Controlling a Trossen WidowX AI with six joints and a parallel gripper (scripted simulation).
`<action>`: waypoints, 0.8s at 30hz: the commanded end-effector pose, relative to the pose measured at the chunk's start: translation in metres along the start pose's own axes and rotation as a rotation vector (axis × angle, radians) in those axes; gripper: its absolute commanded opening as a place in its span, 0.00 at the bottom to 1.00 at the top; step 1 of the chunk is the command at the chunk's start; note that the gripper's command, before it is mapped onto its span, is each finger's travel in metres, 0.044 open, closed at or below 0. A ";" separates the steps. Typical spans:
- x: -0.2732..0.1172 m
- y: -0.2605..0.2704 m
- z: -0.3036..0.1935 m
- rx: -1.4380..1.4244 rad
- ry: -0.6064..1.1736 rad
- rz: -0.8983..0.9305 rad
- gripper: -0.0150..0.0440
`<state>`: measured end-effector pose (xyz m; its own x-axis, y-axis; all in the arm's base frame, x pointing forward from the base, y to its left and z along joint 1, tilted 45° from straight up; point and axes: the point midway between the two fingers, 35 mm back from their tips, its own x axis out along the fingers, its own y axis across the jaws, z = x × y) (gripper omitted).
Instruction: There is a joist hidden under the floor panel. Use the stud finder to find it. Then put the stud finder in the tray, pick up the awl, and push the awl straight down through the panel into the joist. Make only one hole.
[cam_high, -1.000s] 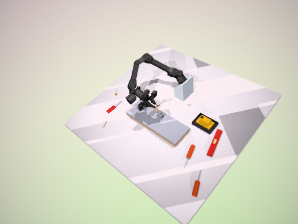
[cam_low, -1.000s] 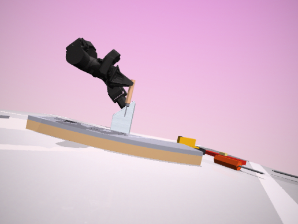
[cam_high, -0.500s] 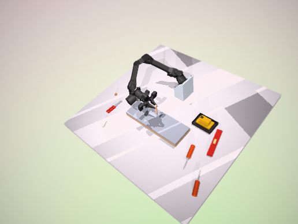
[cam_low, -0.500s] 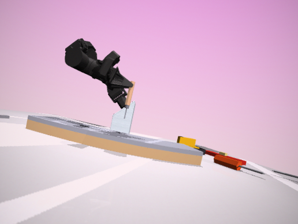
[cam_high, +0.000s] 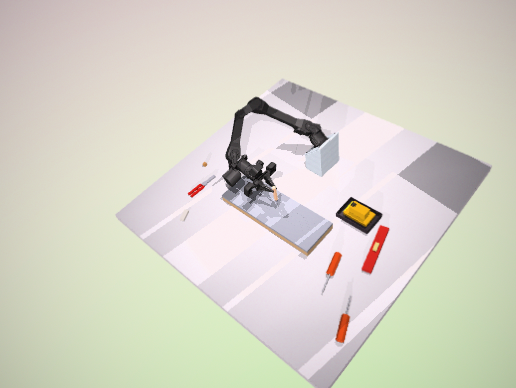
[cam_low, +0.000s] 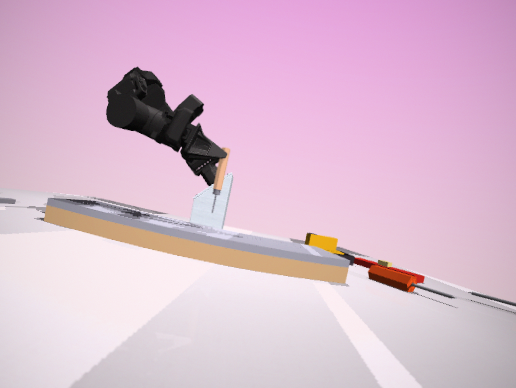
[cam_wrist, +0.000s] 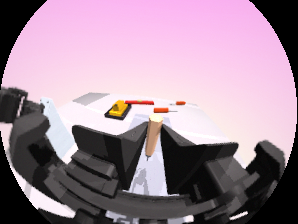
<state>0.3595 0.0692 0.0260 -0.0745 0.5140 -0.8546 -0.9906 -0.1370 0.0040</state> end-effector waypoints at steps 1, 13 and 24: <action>0.003 0.000 -0.006 -0.002 -0.005 0.003 0.25; 0.006 0.001 -0.019 -0.002 -0.005 0.003 0.25; 0.010 0.001 -0.036 -0.002 -0.004 0.003 0.25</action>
<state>0.3618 0.0480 0.0044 -0.0754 0.5180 -0.8520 -0.9906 -0.1364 0.0047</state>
